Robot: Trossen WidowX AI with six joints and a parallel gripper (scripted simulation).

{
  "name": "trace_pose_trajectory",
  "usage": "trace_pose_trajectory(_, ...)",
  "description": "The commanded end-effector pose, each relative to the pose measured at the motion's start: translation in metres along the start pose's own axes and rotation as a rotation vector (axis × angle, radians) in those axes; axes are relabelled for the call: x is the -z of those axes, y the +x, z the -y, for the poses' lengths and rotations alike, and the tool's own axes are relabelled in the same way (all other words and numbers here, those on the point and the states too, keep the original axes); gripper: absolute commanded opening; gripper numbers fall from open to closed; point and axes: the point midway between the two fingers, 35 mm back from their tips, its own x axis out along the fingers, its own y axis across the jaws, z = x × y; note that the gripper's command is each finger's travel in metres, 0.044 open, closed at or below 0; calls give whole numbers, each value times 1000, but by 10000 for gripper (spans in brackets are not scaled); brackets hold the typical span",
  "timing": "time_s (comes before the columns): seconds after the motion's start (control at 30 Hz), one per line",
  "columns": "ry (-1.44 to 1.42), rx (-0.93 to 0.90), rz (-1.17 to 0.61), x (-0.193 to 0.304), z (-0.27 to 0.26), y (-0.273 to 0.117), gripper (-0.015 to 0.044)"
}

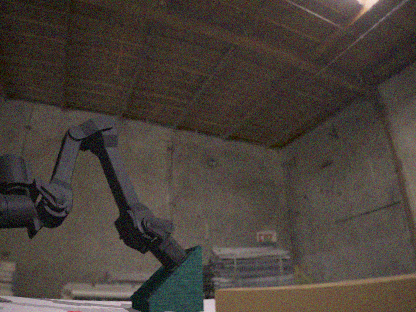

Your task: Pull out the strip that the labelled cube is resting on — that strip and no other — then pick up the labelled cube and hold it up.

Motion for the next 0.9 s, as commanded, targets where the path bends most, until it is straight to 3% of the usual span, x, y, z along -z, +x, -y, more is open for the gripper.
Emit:
trace_pose_trajectory(0.0, -110, 154, -82, 55, 52, 1, 400)
trace_pose_trajectory(0.2, -323, 320, -231, 126, 106, -20, 400)
trace_pose_trajectory(0.47, -762, 466, -514, 212, 165, -84, 400)
trace_pose_trajectory(0.67, -1127, 465, -771, 262, 191, -148, 400)
trace_pose_trajectory(0.87, -1530, 344, -1045, 296, 202, -221, 400)
